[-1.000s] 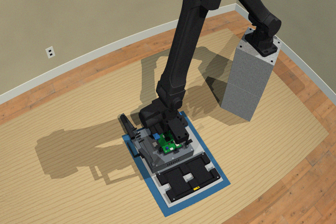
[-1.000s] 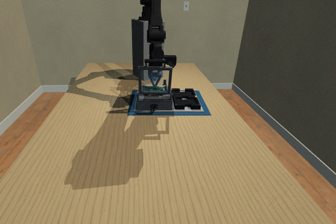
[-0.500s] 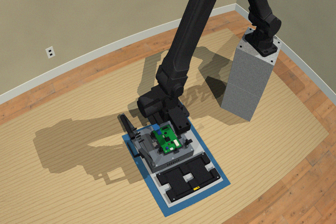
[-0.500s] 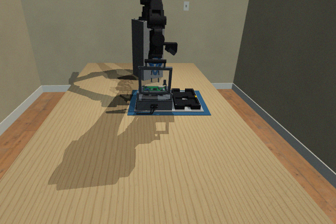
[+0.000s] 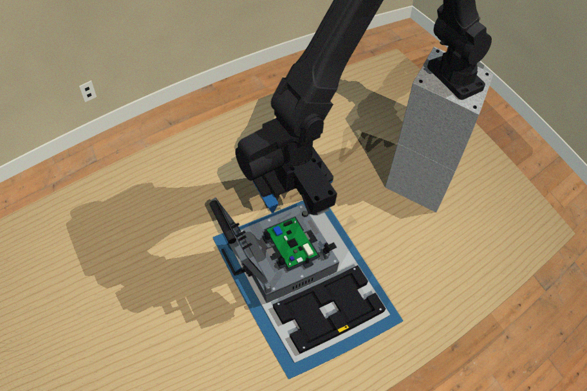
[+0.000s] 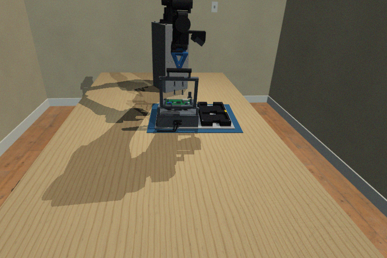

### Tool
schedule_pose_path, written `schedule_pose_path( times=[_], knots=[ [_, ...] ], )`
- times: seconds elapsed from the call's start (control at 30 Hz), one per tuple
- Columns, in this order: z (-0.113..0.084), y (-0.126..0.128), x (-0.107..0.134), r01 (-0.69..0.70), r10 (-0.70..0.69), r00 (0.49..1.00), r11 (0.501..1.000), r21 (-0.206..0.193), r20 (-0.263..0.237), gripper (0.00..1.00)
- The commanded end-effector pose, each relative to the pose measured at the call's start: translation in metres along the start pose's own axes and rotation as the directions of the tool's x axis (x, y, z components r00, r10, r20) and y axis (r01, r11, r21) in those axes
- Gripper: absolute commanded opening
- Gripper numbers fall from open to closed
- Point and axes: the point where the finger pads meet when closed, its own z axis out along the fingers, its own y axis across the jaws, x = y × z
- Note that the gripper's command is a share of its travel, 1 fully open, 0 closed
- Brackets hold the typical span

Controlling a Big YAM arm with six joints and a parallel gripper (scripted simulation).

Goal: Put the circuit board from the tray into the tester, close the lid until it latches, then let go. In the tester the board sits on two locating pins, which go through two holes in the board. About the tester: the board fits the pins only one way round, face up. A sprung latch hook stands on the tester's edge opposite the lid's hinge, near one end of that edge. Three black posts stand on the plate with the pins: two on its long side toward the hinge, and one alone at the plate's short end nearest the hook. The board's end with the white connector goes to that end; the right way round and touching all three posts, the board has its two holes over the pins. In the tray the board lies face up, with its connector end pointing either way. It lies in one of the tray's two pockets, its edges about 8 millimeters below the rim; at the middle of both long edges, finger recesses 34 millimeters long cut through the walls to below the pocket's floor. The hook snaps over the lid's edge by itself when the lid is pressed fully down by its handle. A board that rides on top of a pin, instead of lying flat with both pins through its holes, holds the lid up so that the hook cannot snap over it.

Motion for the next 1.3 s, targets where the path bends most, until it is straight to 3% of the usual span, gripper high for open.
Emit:
schedule_pose_path(
  times=[0.0,0.3,0.73,0.93,0.97,1.27],
  knots=[
    [-0.022,0.0,0.002,0.003,-0.003,1.0,1.0,0.003,0.005,0.92],
    [-0.06,-0.013,0.002,0.001,-0.001,1.0,1.0,0.027,0.007,0.92],
    [-0.077,-0.021,0.0,0.003,-0.003,1.0,0.999,0.039,0.008,0.92],
    [-0.073,-0.018,0.001,0.003,-0.003,1.0,1.0,0.028,0.008,0.92],
    [-0.07,-0.014,0.001,0.003,-0.003,1.0,1.0,0.019,0.007,0.48],
    [-0.058,0.002,0.003,0.002,-0.002,1.0,1.0,-0.022,0.003,0.48]
  ],
)
